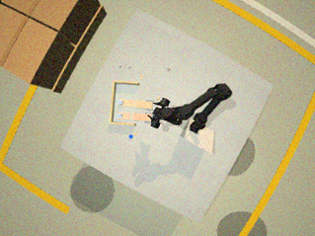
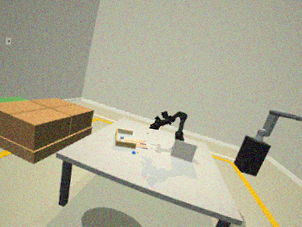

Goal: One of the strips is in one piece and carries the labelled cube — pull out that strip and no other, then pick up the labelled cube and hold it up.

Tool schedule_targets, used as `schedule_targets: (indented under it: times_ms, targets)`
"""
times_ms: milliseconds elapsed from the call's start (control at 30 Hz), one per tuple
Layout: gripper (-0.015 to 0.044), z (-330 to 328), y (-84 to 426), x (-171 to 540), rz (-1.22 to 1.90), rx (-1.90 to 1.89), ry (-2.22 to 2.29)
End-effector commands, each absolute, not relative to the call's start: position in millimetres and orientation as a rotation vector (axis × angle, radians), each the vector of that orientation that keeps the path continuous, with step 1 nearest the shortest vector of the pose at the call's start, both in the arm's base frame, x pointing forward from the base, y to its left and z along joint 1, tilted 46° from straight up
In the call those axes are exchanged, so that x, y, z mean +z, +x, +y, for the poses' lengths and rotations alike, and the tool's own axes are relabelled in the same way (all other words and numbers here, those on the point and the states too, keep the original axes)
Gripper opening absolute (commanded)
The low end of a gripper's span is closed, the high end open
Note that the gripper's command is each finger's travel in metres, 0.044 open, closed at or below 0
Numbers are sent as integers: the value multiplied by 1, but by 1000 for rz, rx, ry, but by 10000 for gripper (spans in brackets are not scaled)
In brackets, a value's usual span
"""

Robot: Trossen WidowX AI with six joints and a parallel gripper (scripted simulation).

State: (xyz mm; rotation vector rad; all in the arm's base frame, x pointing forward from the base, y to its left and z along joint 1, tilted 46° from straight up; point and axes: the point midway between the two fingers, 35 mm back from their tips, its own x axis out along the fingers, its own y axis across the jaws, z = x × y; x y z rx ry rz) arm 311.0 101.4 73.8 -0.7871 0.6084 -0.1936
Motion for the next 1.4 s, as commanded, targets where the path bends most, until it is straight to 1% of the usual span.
schedule_targets:
  times_ms: [0,300,400,600,800,1033,1367]
  targets:
    - [400,102,311,75,604,-198,-785]
    - [400,102,311,75,604,-198,-785]
    - [321,99,320,70,669,-209,-809]
    - [164,77,351,48,956,-255,-883]
    - [6,42,369,27,1272,-302,-906]
    - [0,2,372,16,1612,-352,-888]
    - [0,1,372,15,1621,-353,-887]
